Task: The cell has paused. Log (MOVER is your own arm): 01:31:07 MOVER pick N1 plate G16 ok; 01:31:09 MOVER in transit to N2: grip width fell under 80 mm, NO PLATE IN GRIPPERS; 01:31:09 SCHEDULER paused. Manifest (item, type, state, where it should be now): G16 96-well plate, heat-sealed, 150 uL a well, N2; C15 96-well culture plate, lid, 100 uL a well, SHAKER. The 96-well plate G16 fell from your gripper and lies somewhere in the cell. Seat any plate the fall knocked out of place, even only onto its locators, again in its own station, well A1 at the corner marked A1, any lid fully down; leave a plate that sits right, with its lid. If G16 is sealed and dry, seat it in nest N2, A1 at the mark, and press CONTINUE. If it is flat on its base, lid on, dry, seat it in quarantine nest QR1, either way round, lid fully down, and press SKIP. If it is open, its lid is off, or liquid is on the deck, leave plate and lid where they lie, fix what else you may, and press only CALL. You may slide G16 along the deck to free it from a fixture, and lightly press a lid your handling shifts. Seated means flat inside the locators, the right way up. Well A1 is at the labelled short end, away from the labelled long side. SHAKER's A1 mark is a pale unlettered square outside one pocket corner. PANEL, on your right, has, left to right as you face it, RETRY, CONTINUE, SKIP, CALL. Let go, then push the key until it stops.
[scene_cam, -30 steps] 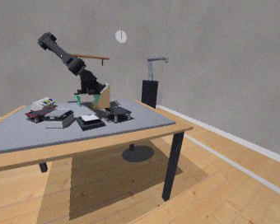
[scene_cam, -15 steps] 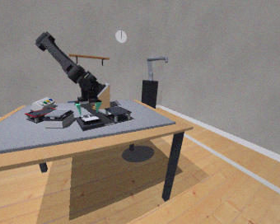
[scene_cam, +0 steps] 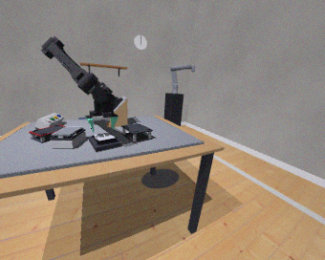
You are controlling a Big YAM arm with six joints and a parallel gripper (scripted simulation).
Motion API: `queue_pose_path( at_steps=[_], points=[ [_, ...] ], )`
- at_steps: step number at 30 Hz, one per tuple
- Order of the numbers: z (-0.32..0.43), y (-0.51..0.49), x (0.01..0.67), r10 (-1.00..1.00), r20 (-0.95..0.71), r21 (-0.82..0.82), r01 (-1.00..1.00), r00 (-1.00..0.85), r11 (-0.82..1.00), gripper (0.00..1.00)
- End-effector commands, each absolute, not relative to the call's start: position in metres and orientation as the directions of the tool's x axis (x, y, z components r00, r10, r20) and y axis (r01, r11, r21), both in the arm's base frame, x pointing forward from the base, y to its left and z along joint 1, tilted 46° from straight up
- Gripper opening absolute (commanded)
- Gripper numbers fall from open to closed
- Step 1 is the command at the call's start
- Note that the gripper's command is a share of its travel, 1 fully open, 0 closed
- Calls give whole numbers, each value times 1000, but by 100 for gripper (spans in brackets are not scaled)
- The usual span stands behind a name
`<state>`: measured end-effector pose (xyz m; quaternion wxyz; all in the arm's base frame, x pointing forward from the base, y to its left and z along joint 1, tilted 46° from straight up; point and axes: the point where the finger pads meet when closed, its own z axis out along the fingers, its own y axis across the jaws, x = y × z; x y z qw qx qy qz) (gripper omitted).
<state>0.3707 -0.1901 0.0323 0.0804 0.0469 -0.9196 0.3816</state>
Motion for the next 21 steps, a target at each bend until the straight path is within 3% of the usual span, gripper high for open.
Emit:
queue_pose_path(
  at_steps=[1, 21],
  points=[
    [42, -182, 393, -40, 154, -704, -138, -987, 696, 100],
    [46, -180, 400, -36, 154, -704, -135, -987, 697, 100]
  ],
)
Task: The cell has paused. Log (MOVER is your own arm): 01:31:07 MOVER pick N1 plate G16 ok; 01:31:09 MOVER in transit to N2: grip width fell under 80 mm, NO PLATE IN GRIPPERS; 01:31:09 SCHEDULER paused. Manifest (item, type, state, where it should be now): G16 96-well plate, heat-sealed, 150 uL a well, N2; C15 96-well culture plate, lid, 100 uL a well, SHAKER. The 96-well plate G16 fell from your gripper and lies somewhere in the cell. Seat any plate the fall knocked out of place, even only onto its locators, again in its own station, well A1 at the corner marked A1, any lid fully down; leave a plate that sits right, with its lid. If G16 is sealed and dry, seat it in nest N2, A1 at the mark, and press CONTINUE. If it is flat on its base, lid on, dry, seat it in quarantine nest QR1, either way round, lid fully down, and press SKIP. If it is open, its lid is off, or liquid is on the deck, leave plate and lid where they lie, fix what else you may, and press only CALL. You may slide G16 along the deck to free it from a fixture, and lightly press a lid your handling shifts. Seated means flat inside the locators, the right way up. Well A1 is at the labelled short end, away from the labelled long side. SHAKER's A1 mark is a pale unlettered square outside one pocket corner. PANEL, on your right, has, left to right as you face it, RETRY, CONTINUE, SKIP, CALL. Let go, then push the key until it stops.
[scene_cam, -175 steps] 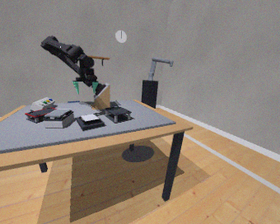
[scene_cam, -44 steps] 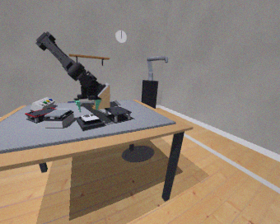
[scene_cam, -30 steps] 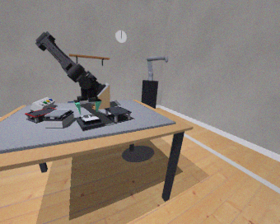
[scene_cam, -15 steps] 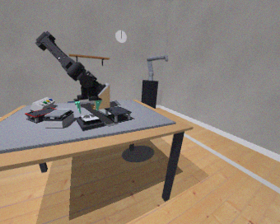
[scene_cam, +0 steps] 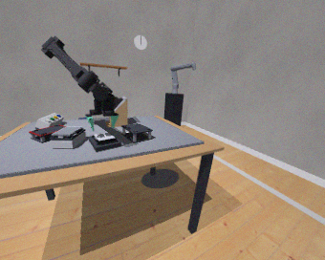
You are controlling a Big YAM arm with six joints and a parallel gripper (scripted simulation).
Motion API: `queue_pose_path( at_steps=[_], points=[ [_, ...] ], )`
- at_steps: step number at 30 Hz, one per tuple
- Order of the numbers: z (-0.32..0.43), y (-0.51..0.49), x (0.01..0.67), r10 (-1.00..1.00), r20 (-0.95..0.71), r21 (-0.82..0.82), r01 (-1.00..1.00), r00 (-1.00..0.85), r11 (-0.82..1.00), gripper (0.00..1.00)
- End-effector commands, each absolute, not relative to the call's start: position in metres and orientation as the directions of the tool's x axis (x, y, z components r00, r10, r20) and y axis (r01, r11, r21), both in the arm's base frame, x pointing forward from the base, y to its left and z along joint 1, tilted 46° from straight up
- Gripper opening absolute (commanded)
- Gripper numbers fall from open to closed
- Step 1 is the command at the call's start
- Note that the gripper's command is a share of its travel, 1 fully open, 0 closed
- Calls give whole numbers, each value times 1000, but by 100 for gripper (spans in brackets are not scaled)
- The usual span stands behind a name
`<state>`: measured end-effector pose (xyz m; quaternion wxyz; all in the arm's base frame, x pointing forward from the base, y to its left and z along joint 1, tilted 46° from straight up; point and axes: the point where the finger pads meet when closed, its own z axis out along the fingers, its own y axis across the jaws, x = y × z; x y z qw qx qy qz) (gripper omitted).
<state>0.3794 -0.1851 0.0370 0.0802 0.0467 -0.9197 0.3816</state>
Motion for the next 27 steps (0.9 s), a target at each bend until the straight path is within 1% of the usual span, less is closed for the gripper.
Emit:
queue_pose_path(
  at_steps=[1, 27],
  points=[
    [46, -181, 400, -33, 155, -704, -133, -987, 698, 100],
    [48, -177, 405, -40, 153, -704, -137, -987, 696, 100]
  ],
)
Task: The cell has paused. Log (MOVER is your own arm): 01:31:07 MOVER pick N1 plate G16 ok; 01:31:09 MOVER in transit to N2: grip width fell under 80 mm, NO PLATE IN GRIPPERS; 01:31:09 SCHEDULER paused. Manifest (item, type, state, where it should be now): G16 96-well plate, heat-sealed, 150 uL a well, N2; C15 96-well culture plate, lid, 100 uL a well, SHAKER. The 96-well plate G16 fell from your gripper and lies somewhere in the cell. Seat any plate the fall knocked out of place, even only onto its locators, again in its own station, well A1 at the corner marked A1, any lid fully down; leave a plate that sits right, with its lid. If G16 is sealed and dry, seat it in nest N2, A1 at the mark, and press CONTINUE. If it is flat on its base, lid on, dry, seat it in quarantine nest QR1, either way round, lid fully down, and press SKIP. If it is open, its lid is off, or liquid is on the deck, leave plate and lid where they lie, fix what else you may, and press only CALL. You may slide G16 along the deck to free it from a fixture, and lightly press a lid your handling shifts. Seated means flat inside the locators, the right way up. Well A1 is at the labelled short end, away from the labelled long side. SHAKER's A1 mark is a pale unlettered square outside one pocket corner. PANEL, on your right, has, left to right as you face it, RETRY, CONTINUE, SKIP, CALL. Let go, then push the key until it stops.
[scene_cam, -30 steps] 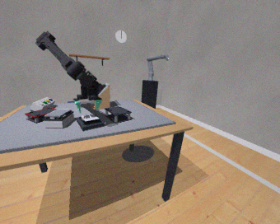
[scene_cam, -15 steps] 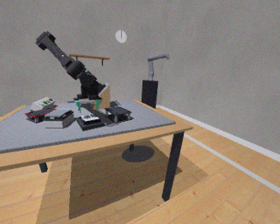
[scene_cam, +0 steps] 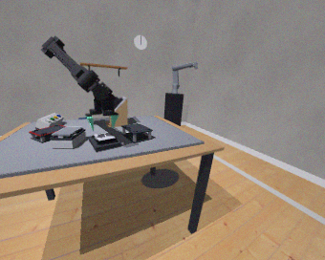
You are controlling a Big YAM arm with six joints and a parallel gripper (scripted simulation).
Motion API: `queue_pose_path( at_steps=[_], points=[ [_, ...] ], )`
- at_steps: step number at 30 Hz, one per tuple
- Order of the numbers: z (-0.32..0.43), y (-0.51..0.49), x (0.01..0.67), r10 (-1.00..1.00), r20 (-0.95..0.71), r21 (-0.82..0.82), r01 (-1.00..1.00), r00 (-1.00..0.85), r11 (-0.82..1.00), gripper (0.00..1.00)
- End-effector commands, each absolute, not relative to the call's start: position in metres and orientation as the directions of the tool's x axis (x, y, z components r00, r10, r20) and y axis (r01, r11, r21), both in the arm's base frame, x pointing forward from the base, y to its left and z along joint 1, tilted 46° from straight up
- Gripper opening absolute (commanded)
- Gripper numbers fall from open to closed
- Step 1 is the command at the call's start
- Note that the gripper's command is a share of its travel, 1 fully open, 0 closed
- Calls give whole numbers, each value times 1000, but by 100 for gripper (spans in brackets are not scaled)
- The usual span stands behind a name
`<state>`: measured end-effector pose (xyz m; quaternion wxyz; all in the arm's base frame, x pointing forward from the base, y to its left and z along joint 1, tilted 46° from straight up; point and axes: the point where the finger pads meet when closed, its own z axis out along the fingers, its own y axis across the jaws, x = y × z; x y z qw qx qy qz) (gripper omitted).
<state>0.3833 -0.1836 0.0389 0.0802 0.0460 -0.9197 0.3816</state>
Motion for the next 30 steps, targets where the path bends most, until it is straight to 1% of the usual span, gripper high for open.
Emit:
queue_pose_path(
  at_steps=[1, 9, 17, 30],
  points=[
    [48, -177, 405, -40, 153, -704, -137, -987, 696, 100],
    [47, -184, 406, -34, 142, -707, -125, -989, 696, 100],
    [29, -196, 385, -22, 181, -697, -144, -983, 702, 100],
    [19, -206, 383, -22, 182, -697, -145, -983, 703, 100]
  ],
)
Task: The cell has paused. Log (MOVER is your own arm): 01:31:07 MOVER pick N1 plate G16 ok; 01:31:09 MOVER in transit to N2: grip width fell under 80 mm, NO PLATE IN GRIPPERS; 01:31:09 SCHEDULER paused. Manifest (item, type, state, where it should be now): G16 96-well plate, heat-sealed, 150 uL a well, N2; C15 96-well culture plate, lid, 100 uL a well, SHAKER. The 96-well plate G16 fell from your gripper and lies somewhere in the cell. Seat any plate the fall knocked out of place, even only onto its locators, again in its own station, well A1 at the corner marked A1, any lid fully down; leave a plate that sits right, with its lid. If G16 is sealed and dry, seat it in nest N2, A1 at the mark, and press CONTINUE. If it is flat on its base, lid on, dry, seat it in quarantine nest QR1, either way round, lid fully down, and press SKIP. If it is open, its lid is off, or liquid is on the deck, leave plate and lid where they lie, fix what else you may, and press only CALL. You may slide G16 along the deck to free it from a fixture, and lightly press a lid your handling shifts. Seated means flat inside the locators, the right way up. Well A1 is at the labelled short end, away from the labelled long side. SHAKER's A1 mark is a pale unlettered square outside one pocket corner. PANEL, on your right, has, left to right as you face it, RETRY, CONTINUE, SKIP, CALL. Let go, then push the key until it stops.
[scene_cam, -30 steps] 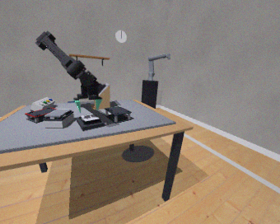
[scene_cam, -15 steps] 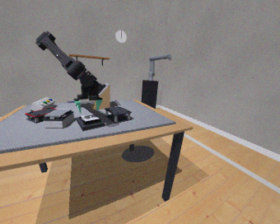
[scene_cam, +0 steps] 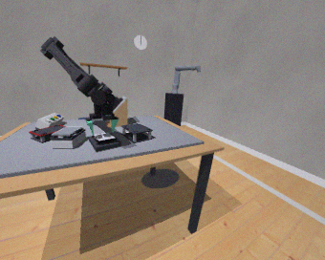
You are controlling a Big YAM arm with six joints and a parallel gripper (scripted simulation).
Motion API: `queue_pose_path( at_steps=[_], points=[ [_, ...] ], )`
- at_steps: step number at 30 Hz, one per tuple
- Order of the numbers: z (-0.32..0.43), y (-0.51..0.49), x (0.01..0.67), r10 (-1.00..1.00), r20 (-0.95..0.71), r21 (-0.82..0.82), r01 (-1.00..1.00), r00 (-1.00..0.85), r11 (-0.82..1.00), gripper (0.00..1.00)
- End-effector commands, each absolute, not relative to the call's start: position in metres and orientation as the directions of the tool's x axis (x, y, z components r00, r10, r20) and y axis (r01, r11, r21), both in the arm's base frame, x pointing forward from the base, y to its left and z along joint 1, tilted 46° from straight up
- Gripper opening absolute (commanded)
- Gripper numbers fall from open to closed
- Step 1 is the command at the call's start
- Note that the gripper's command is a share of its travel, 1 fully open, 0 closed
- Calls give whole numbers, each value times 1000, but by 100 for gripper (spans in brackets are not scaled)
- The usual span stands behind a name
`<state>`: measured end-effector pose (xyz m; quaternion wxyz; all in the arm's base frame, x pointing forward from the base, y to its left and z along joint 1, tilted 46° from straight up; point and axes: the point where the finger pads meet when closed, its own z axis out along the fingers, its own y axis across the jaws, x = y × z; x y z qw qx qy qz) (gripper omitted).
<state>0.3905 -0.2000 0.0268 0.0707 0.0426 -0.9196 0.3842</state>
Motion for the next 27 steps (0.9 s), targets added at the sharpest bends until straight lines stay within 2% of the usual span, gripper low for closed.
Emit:
queue_pose_path(
  at_steps=[1, 27],
  points=[
    [18, -207, 383, -22, 182, -697, -145, -983, 703, 100],
    [10, -221, 382, -24, 159, -702, -130, -987, 701, 100]
  ],
)
